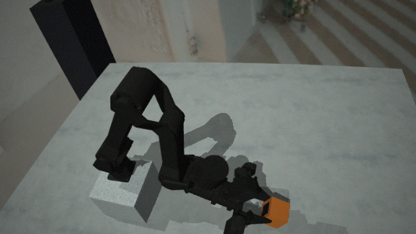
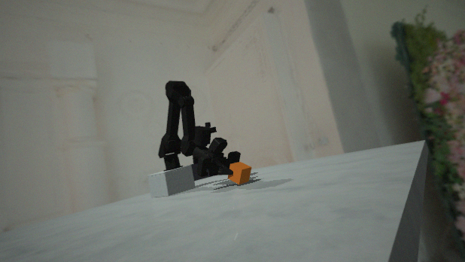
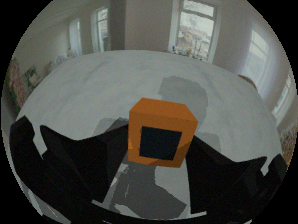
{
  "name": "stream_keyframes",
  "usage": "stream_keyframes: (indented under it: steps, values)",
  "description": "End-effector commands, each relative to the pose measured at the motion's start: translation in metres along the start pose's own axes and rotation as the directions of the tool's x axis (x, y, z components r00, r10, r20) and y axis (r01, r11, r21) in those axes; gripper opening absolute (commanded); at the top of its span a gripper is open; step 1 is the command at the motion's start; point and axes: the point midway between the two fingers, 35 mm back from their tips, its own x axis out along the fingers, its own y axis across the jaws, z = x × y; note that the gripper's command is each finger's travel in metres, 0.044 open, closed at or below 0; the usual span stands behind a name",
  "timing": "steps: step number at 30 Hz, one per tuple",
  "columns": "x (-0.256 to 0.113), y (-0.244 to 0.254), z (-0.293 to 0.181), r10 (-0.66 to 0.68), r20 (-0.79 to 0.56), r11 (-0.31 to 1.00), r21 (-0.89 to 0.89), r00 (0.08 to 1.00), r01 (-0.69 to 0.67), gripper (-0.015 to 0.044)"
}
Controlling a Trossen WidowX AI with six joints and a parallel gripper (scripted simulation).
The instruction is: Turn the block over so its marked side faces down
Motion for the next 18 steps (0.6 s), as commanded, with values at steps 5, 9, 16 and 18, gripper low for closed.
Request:
stream_keyframes:
  steps: [5, 9, 16, 18]
  values:
    - [0.0, 0.0007, 0.001, 0.005, 0.006, 1.0, -0.004, 1.0, -0.005, 0.0263]
    - [0.0, 0.0007, 0.001, 0.005, 0.006, 1.0, -0.004, 1.0, -0.005, 0.0367]
    - [0.0, 0.0007, 0.001, 0.005, 0.006, 1.0, -0.004, 1.0, -0.005, 0.044]
    - [0.0, 0.0007, 0.001, 0.005, 0.006, 1.0, -0.004, 1.0, -0.005, 0.044]
